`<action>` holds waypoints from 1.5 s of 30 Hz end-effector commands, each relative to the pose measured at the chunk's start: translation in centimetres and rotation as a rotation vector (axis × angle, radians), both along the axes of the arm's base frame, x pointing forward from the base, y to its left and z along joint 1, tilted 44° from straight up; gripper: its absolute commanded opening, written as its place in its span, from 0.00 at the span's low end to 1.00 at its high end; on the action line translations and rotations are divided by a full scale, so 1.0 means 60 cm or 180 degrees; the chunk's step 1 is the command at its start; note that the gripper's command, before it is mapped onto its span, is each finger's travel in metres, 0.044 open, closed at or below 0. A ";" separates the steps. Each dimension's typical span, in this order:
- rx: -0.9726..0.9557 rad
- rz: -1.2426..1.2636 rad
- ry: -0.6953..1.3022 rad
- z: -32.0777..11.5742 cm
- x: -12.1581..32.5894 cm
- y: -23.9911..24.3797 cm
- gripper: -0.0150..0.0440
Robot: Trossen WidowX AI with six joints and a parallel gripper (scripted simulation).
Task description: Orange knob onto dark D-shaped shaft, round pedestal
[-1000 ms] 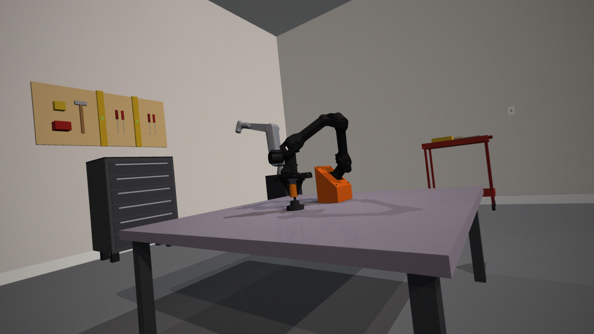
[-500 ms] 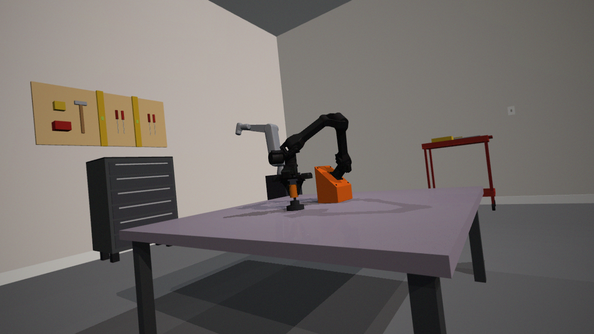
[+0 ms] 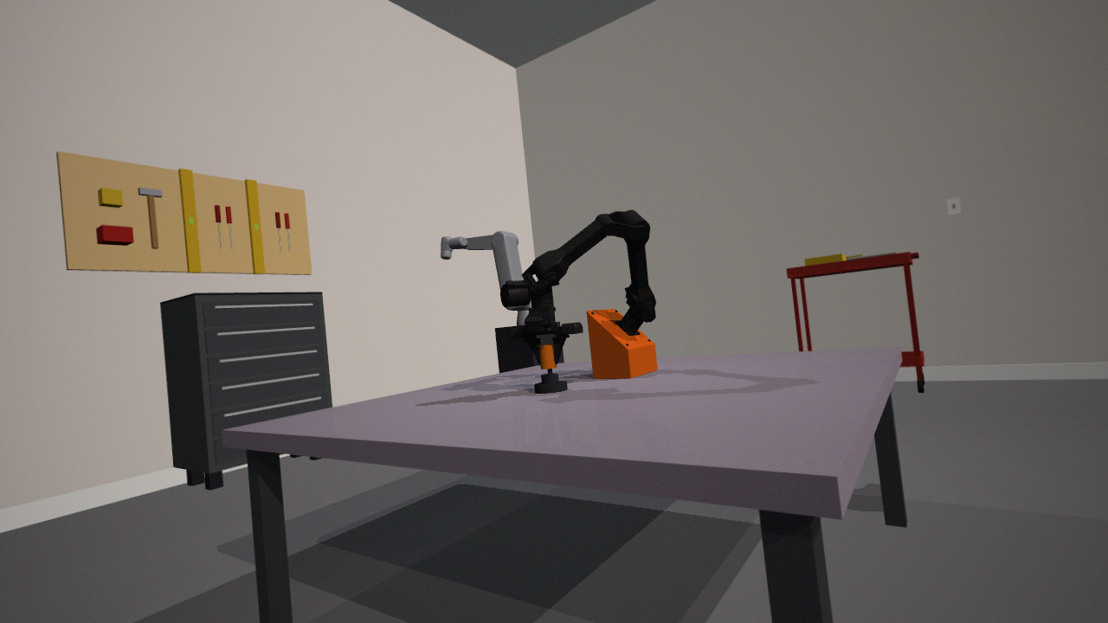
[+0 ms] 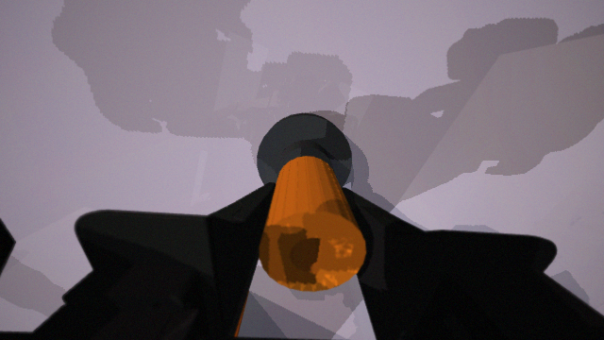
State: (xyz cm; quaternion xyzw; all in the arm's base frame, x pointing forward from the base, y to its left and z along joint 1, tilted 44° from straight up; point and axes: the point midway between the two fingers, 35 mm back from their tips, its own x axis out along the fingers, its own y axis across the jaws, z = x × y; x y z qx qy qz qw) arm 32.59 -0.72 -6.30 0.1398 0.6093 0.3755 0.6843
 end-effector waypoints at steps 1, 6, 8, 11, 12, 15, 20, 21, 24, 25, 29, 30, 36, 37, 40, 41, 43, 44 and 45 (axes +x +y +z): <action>0.0012 -0.0081 0.0068 0.000 0.000 0.001 0.25; 0.0012 -0.0081 0.0068 0.000 0.000 0.001 0.25; 0.0013 -0.0071 0.0059 0.000 0.000 0.001 0.25; 0.0013 -0.0061 0.0049 0.000 0.000 0.002 0.25; 0.0013 -0.0061 0.0049 0.000 0.000 0.002 0.25; 0.0013 -0.0061 0.0049 0.000 0.000 0.002 0.25; 0.0014 -0.0041 0.0030 -0.001 0.000 0.002 0.25; 0.0013 -0.0051 0.0040 0.000 0.000 0.002 0.25; 0.0013 -0.0062 0.0050 -0.001 -0.002 0.002 0.25; 0.0013 -0.0062 0.0050 -0.001 -0.002 0.002 0.25; 0.0013 -0.0062 0.0050 -0.003 -0.002 0.004 0.25; 0.0014 -0.0062 0.0050 -0.005 -0.002 0.007 0.25; 0.0015 -0.0062 0.0050 -0.011 -0.002 0.013 0.25; 0.0015 -0.0062 0.0050 -0.012 -0.003 0.014 0.25; 0.0015 -0.0062 0.0050 -0.014 -0.003 0.017 0.25; 0.0015 -0.0062 0.0050 -0.015 -0.004 0.017 0.25; 0.0015 -0.0062 0.0050 -0.017 -0.004 0.019 0.25; 0.0015 -0.0062 0.0050 -0.018 -0.004 0.020 0.25; 0.0016 -0.0062 0.0050 -0.018 -0.005 0.021 0.25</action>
